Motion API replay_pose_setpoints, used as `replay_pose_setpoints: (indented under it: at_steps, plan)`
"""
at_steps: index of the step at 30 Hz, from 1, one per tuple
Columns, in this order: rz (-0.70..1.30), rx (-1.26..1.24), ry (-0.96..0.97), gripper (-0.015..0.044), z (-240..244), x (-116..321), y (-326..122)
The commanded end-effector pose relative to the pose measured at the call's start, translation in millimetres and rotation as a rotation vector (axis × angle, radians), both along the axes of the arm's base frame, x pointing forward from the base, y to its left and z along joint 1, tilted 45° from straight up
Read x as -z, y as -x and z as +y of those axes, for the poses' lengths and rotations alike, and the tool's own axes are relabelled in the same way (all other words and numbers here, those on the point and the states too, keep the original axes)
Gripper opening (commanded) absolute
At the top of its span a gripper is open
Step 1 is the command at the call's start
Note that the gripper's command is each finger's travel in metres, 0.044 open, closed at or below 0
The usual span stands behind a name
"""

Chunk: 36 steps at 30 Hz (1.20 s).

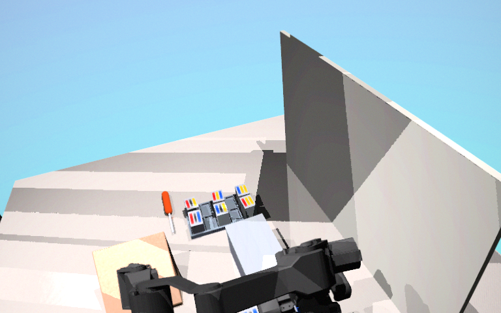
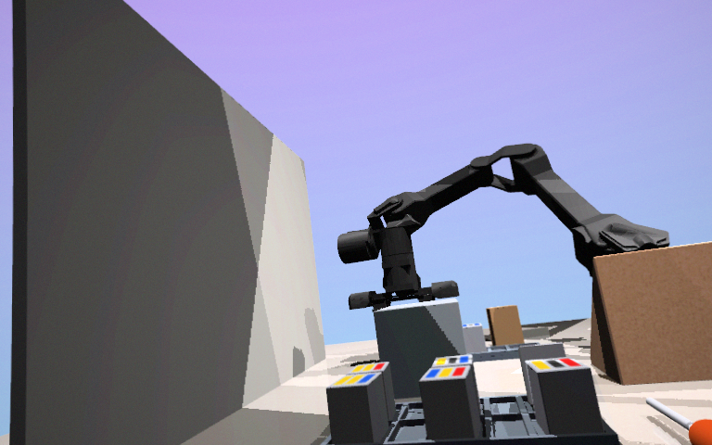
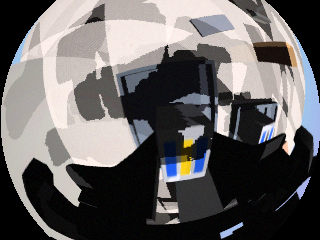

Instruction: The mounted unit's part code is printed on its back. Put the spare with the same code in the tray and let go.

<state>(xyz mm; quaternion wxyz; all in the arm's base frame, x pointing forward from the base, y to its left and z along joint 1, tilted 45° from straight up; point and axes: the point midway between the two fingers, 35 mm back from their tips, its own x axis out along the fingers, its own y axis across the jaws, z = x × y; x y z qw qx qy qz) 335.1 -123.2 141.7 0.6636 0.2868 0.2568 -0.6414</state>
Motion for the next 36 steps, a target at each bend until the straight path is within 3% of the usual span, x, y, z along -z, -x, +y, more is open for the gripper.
replay_pose_setpoints:
  at_steps: [1,2,19,29,36]
  plan:
    - [0.005,-0.004,0.002,0.0,-2,3,1]
    - [0.005,-0.004,0.003,0.0,-2,3,1]
    - [0.0,0.0,0.0,0.044,-1,1,0]
    - [0.008,-0.004,-0.003,0.044,73,-71,5]
    - [0.004,-0.017,-0.002,0.044,73,-69,4]
